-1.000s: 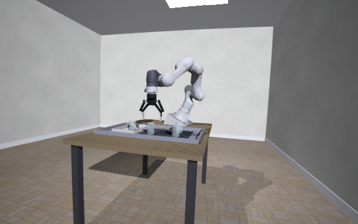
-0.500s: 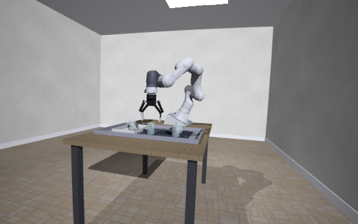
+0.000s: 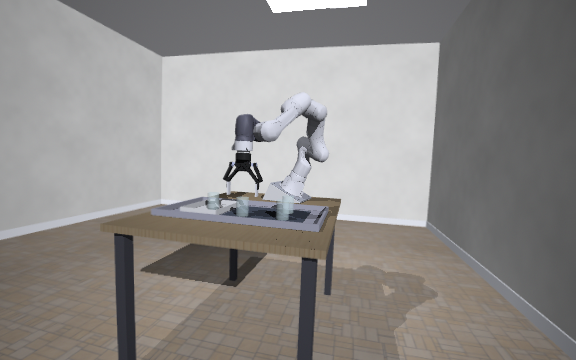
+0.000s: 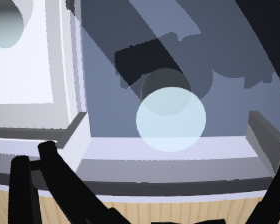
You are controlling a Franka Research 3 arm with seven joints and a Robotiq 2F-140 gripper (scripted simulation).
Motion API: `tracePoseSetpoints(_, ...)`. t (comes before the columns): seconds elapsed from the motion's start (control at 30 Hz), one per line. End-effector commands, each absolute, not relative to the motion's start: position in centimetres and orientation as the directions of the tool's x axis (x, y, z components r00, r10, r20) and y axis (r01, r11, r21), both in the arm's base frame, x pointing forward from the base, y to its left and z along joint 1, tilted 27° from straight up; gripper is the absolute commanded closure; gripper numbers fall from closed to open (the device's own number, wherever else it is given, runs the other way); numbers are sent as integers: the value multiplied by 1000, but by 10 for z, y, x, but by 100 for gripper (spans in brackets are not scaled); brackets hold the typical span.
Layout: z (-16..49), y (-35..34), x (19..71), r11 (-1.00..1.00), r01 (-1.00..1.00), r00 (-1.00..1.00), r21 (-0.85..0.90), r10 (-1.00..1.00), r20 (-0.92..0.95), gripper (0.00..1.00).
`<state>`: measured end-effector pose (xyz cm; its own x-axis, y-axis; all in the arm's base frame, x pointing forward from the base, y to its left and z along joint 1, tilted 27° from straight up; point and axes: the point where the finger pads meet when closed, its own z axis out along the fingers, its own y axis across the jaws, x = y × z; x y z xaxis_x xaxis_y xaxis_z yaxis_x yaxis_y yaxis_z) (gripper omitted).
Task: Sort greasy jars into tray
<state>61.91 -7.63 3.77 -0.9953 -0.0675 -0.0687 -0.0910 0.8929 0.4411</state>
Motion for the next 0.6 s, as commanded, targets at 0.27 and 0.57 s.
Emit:
tracePoseSetpoints(0.27, 19, -65, 621, 893, -88, -996, 441, -63, -70, 0)
tracePoseSetpoints(0.57, 3, -57, 622, 893, -88, -996, 441, -63, -70, 0)
